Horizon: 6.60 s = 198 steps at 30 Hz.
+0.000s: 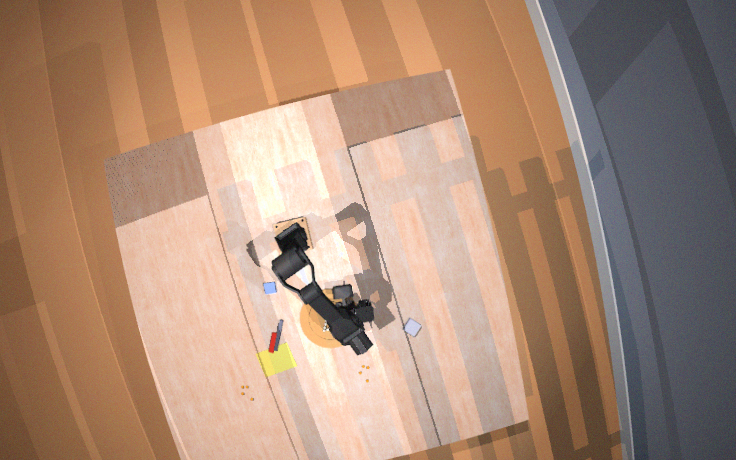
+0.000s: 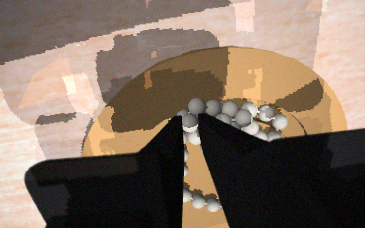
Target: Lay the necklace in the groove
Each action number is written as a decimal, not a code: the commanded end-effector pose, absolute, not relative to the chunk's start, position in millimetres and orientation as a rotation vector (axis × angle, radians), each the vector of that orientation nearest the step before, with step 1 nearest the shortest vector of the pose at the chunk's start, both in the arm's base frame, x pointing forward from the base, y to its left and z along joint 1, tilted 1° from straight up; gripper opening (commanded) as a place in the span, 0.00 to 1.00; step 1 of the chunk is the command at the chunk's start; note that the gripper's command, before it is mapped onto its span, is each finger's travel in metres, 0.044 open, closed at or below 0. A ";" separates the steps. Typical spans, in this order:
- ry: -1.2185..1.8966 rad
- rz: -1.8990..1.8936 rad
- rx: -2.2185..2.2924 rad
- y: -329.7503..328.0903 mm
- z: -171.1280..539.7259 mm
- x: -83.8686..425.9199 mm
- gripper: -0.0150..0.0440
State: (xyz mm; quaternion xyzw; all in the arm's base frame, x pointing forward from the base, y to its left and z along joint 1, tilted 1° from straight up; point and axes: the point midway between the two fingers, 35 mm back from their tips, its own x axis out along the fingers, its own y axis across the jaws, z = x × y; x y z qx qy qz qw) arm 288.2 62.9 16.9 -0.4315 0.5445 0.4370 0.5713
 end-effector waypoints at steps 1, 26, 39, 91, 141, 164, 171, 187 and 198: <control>1.295 1.028 -1.007 61.8 12.4 285.0 0.25; 1.295 1.028 -1.007 61.8 12.4 285.0 0.25; 1.295 1.028 -1.007 61.8 12.4 285.0 0.25; 1.290 1.031 -1.008 62.5 20.4 285.4 1.00; 1.486 0.551 -0.524 38.8 50.7 281.4 0.46; 1.482 0.553 -0.525 39.7 22.0 282.7 0.46; 1.486 0.551 -0.524 39.6 12.1 281.6 0.46; 1.481 0.556 -0.526 40.1 16.0 282.7 0.29; 1.481 0.556 -0.526 40.1 16.0 282.7 0.25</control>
